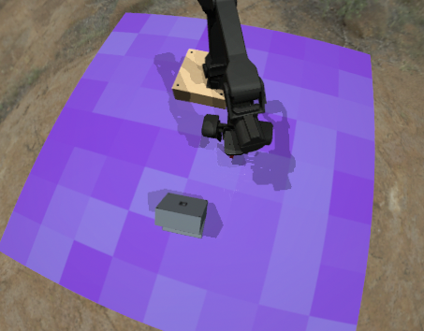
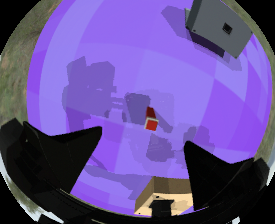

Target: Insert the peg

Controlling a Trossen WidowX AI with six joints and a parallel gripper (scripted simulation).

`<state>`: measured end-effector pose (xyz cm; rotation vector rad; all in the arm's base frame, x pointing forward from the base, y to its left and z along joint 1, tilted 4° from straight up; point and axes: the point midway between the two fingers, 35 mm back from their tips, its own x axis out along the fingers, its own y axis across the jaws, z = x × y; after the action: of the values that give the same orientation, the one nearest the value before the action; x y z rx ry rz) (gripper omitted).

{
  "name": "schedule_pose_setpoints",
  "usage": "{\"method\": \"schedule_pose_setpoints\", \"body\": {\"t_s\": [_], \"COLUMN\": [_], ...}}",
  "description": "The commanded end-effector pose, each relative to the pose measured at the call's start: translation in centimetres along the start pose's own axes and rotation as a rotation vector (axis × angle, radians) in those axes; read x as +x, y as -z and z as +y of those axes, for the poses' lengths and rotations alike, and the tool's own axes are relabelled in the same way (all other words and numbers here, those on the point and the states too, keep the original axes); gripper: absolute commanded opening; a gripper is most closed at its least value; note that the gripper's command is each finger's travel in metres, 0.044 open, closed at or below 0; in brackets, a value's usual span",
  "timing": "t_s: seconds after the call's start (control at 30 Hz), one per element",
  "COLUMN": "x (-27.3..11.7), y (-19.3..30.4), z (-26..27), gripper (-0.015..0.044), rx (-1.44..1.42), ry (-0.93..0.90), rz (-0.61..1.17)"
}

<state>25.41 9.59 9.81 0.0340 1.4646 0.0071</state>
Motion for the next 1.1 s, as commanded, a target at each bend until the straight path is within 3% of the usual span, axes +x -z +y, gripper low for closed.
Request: {"method": "schedule_pose_setpoints", "body": {"t_s": [0.0, 1.07], "x": [0.7, 5.1], "y": [-0.5, -0.5], "z": [-0.7, -0.6], "gripper": [0.044, 0.044], "rx": [0.055, 0.055], "ry": [-0.006, -0.006], "rz": [0.019, 0.019]}}
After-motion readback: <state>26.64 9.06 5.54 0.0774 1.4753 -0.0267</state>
